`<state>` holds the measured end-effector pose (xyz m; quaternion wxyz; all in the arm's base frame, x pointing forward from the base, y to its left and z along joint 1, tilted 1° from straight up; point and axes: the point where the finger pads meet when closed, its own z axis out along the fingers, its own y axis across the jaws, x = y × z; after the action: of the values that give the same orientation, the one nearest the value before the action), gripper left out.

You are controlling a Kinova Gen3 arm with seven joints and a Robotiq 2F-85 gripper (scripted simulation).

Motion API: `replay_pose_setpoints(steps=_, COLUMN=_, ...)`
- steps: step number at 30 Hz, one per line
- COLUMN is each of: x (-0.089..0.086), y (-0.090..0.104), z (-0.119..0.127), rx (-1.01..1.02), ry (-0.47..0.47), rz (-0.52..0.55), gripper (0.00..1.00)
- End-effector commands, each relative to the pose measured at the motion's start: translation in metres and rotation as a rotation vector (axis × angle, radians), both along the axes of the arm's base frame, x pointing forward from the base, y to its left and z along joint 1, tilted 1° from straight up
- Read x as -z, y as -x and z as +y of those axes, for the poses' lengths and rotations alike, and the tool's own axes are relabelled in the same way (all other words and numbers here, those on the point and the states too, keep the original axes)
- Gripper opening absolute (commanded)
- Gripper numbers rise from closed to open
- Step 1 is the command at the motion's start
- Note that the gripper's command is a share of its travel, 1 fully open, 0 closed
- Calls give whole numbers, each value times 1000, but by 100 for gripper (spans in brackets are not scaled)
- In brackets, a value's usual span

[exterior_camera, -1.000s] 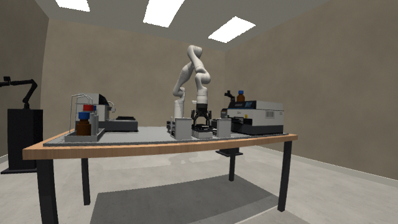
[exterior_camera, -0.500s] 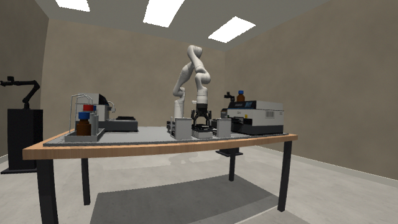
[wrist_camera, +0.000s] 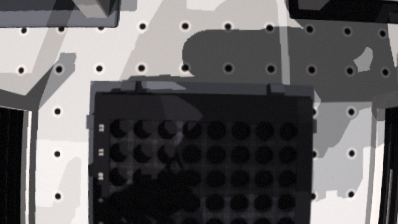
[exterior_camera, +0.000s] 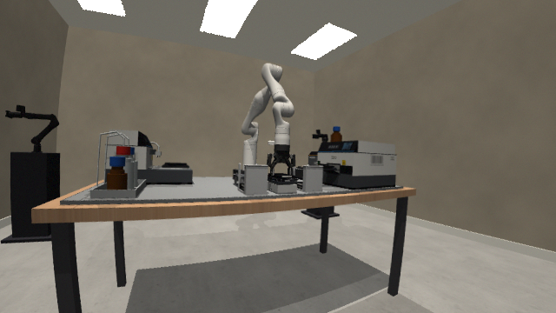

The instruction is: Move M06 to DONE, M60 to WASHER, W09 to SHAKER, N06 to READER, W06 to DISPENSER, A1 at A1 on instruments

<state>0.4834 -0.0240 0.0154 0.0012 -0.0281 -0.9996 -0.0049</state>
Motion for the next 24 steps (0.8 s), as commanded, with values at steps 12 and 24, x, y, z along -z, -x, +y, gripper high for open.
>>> replay_pose_setpoints(steps=12, x=3, y=-1, z=0, rx=0, ry=0, rz=-2, gripper=94)
replay_pose_setpoints(steps=24, x=7, y=-1, z=0, rx=0, ry=0, rz=-2, gripper=94)
